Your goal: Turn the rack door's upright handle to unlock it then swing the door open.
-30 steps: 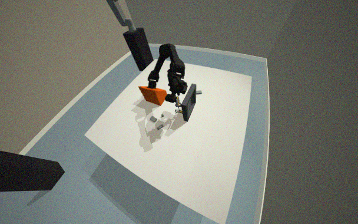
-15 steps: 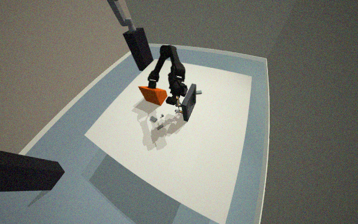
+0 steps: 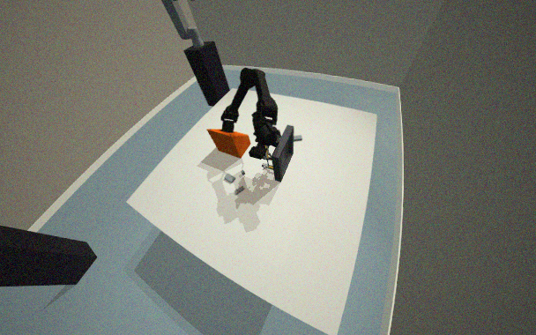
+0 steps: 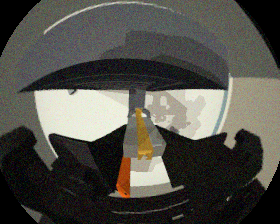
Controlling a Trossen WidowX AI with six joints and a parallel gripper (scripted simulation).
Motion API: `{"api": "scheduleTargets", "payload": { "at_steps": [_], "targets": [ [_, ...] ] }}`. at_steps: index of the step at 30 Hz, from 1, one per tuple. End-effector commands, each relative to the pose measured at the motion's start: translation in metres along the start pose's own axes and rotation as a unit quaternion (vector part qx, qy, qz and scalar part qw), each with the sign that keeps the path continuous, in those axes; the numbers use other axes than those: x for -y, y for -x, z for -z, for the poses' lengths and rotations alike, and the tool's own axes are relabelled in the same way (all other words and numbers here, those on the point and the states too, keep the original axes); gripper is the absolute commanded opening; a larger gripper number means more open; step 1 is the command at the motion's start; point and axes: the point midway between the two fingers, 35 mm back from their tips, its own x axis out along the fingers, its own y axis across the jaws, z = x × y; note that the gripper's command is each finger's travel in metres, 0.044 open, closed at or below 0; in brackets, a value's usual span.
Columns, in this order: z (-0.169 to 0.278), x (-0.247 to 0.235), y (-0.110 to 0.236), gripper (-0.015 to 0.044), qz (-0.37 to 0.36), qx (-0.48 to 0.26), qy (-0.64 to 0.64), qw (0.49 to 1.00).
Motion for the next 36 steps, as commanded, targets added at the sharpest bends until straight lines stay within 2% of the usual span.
{"api": "scheduleTargets", "payload": {
  "at_steps": [1,13,18,27,36],
  "targets": [
    [-0.0003,-0.0005,-0.001,0.0098,-0.001,0.002,-0.002,1.0],
    [-0.0003,-0.0005,-0.001,0.0018,-0.001,0.002,-0.002,1.0],
    [-0.0003,-0.0005,-0.001,0.0016,-0.001,0.001,-0.018,1.0],
    [-0.0004,-0.0005,-0.001,0.0016,-0.001,0.001,-0.233,0.972],
    [-0.0004,-0.0005,-0.001,0.0016,-0.002,0.001,-0.441,0.897]
  ]
}}
